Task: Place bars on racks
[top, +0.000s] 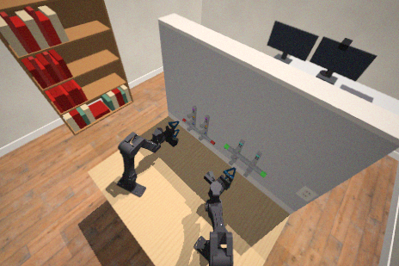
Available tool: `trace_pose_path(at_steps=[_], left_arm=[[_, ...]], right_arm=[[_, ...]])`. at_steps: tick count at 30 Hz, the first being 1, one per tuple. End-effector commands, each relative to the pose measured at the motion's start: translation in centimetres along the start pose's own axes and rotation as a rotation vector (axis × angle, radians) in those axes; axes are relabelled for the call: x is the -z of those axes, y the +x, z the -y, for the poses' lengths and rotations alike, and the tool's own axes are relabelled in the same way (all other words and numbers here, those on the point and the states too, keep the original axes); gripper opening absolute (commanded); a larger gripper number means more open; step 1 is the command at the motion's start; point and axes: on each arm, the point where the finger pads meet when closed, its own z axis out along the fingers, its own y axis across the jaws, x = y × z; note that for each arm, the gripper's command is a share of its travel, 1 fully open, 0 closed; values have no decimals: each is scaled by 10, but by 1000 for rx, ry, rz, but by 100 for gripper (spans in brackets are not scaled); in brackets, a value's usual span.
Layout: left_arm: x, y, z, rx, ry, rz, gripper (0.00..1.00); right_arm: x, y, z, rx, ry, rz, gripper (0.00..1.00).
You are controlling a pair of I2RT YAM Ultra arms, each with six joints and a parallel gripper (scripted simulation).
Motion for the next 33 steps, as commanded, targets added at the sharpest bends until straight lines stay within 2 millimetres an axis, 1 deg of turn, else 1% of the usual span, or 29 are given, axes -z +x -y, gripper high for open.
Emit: trace_pose_path(at_steps=[1,33], left_arm=[[2,2,-9,-1,-30,2,100],[6,0,-2,-1,-30,2,100]], right_arm=[[5,1,7,-15,12,3,100],[5,1,7,-15,12,3,100]])
